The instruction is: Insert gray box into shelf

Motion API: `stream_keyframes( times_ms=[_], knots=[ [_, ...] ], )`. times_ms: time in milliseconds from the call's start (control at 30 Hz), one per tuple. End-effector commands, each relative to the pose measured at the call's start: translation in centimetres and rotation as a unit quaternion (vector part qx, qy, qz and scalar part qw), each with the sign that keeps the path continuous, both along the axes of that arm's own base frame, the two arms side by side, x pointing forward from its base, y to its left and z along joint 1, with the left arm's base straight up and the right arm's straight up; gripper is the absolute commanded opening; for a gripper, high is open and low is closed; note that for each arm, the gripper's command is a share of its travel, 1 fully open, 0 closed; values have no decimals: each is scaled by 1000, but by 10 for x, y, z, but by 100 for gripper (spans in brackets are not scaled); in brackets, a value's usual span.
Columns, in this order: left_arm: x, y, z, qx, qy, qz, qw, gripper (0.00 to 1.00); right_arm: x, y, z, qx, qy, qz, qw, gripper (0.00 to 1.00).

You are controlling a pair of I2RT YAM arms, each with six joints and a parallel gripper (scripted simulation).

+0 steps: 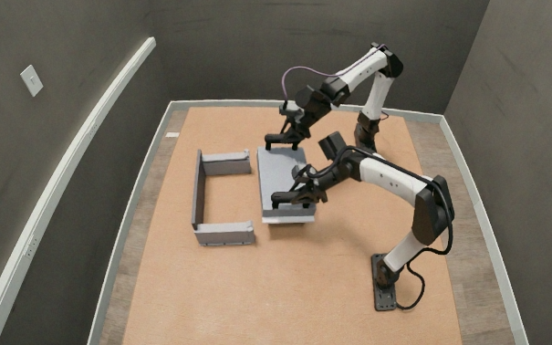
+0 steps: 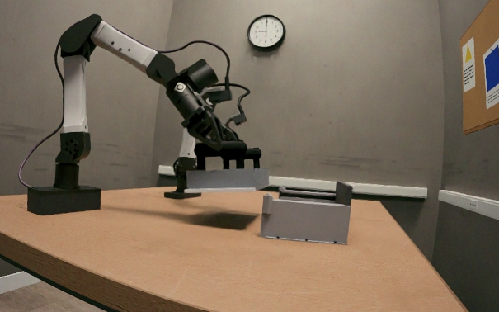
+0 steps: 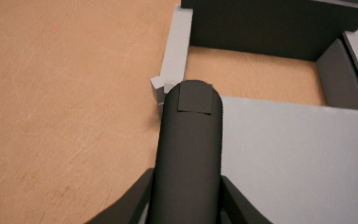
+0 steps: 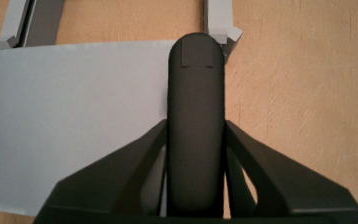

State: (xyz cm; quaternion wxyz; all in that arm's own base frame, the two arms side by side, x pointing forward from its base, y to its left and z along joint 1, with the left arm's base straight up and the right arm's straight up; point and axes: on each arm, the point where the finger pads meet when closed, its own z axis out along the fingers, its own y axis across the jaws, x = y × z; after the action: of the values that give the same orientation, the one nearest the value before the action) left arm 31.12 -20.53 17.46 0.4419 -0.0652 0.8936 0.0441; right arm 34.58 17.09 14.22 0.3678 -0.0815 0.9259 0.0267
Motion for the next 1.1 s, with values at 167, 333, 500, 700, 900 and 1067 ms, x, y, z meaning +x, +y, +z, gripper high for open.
stream_keyframes(
  times_ms=[167,333,500,700,900,1067],
  knots=[
    [7,-3,44,-26,-46,-1,999,29,8,4,44,20,-49,3,999,28],
    [10,-2,45,-26,-47,-1,999,29,11,4,46,19,-50,3,999,28],
    [13,-2,46,-27,-48,-2,999,29,15,5,46,19,-50,3,999,28],
    [22,0,45,-26,-48,-1,998,29,24,7,45,19,-50,3,999,28],
    [31,2,42,-24,-47,1,999,29,34,9,42,18,-47,5,999,28],
    [35,3,41,-22,-46,1,999,29,38,10,39,17,-46,6,999,28]
  ],
)
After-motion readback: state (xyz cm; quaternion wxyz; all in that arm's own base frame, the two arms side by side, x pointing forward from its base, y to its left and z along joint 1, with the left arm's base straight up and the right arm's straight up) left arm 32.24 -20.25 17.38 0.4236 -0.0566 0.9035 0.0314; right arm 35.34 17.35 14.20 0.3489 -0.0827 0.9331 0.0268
